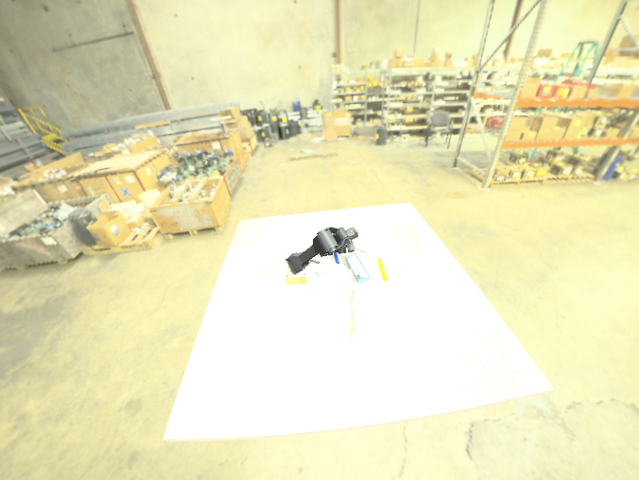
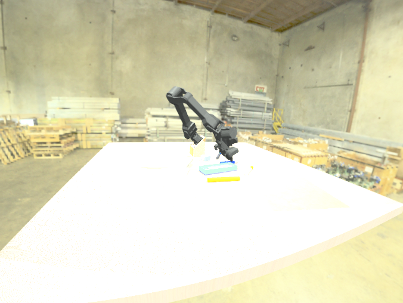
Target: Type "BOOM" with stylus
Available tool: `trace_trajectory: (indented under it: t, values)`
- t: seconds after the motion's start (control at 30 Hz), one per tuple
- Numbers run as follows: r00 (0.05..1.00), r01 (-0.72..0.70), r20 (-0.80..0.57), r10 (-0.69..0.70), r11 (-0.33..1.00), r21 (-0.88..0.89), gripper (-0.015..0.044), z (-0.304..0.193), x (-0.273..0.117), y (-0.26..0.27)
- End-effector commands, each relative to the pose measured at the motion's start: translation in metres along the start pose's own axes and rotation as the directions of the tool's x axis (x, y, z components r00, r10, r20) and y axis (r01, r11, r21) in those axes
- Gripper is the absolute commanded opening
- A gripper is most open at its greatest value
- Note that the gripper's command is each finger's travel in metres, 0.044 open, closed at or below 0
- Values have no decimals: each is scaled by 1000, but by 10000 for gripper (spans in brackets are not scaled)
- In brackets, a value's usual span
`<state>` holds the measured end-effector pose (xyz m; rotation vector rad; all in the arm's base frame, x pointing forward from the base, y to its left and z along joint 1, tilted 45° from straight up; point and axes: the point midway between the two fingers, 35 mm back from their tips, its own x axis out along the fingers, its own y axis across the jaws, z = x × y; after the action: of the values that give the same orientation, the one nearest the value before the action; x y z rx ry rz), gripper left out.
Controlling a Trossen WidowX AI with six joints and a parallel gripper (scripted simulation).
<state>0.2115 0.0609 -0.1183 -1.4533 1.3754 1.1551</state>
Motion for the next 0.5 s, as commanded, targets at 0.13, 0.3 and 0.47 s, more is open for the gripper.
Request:
trace_trajectory:
  t: [0.13, 0.3, 0.47]
  values:
    - [1000, 1, -4, -1, 1000, -3, 150, -4, 6, 0]
    - [1000, 1, -4, -1, 1000, -3, 150, -6, 10, 0]
    - [1000, 1, -4, -1, 1000, -3, 150, -7, 11, 0]
